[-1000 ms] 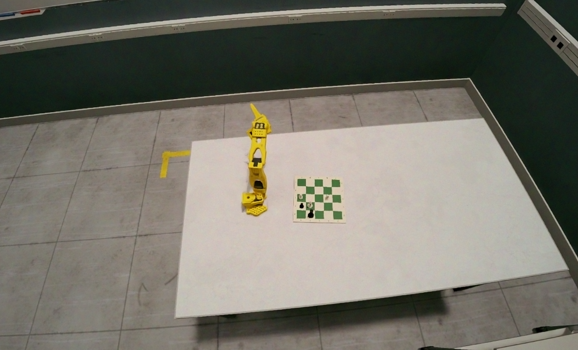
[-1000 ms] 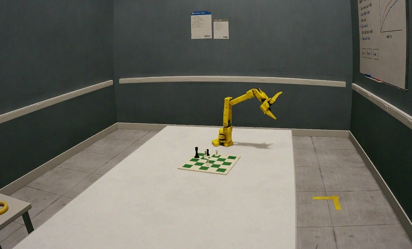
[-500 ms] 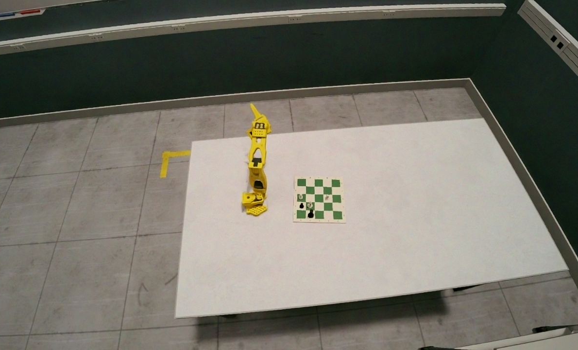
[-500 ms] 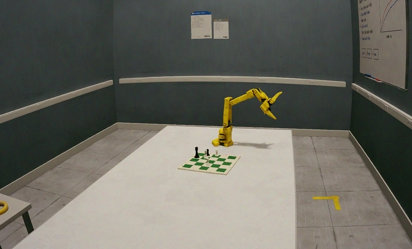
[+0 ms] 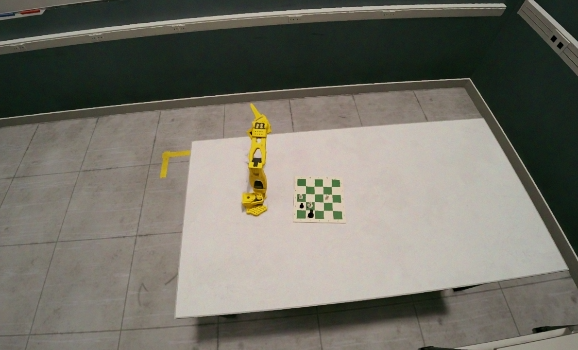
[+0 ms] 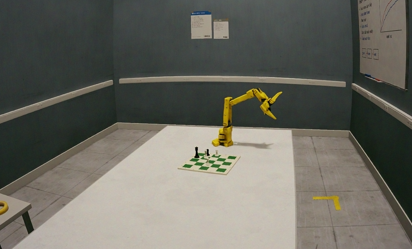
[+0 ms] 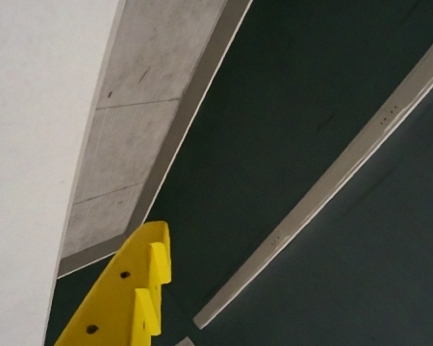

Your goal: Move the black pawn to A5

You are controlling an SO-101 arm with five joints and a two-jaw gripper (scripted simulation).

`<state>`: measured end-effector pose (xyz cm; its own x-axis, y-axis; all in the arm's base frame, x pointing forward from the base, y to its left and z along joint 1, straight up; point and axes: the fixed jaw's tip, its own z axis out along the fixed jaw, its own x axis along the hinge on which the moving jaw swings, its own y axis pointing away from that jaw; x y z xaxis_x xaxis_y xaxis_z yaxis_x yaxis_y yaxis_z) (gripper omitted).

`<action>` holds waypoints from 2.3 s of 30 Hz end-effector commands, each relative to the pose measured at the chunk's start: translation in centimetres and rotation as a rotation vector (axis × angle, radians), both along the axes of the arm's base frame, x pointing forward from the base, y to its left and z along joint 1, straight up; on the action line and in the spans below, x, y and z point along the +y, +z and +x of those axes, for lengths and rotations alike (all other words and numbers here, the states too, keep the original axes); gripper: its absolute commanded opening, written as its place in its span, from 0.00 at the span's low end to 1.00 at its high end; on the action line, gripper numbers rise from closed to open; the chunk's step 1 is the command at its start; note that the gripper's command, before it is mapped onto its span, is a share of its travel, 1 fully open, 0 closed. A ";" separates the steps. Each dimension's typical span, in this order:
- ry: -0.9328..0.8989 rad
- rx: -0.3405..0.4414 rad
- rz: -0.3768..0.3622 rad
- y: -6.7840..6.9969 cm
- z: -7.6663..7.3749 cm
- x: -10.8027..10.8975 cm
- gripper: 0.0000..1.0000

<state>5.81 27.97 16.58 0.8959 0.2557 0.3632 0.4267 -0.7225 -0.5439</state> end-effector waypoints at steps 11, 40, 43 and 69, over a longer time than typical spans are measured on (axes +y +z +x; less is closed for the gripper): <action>0.000 0.000 0.009 0.2 0.0 0.0 1.00; -0.692 0.270 0.142 0.7 9.2 -3.8 0.94; -0.748 0.291 0.155 0.7 9.9 -4.3 0.93; -1.838 0.688 0.608 0.8 20.5 -16.8 0.83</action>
<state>25.42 12.81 16.89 0.0241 -0.9384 -0.3447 -0.8017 0.1879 -0.5674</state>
